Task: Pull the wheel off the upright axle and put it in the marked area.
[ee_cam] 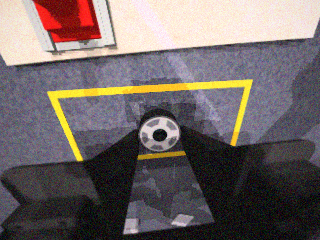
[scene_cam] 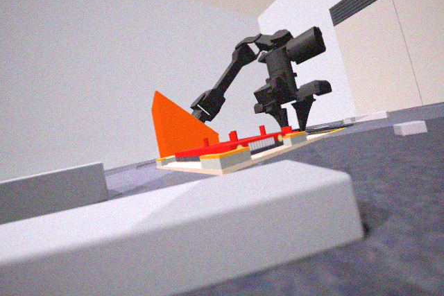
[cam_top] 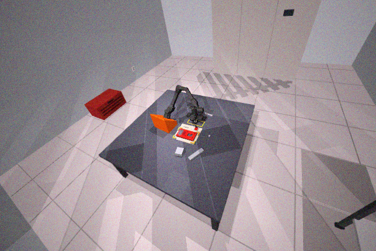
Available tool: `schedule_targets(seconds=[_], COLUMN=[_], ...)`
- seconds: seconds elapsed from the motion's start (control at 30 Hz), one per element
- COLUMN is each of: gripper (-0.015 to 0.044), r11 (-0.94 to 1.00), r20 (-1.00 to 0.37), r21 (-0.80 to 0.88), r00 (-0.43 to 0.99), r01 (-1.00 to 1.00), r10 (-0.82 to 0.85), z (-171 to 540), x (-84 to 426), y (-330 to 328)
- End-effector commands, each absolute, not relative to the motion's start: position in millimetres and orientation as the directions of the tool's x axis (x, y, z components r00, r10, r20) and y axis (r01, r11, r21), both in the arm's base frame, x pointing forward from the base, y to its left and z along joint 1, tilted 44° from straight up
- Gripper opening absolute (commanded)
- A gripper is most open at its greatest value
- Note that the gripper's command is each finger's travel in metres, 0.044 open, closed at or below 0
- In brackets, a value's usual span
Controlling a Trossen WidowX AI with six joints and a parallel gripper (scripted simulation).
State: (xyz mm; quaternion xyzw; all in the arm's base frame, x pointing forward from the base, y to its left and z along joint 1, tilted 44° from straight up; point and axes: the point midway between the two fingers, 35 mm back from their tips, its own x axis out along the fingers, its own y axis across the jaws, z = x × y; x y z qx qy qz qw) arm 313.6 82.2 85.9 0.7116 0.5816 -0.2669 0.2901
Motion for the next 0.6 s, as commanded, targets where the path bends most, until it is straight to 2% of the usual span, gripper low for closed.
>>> schedule_targets(seconds=[0.0, 0.1, 0.37, 0.43, 0.53, 0.57], gripper=[0.0236, 0.0300, 0.0300, 0.0352, 0.0431, 0.0440], r11=[-0.153, -0.154, -0.161, -0.168, -0.165, -0.163], r20=[-0.717, -0.718, -0.721, -0.727, -0.733, -0.732], r21=[0.104, 0.104, 0.102, 0.095, 0.093, 0.093], r00=[0.181, 0.181, 0.185, 0.183, 0.180, 0.179], r01=[0.983, 0.983, 0.982, 0.981, 0.982, 0.982], r10=[0.673, 0.672, 0.668, 0.661, 0.656, 0.657], z=[86.3, 91.5, 128.7, 120.4, 122.2, 123.1], x=[313.6, 313.0, 302.7, 296.7, 259.4, 245.8], y=[82.3, 76.8, 41.8, 37.6, 12.1, 5.6])
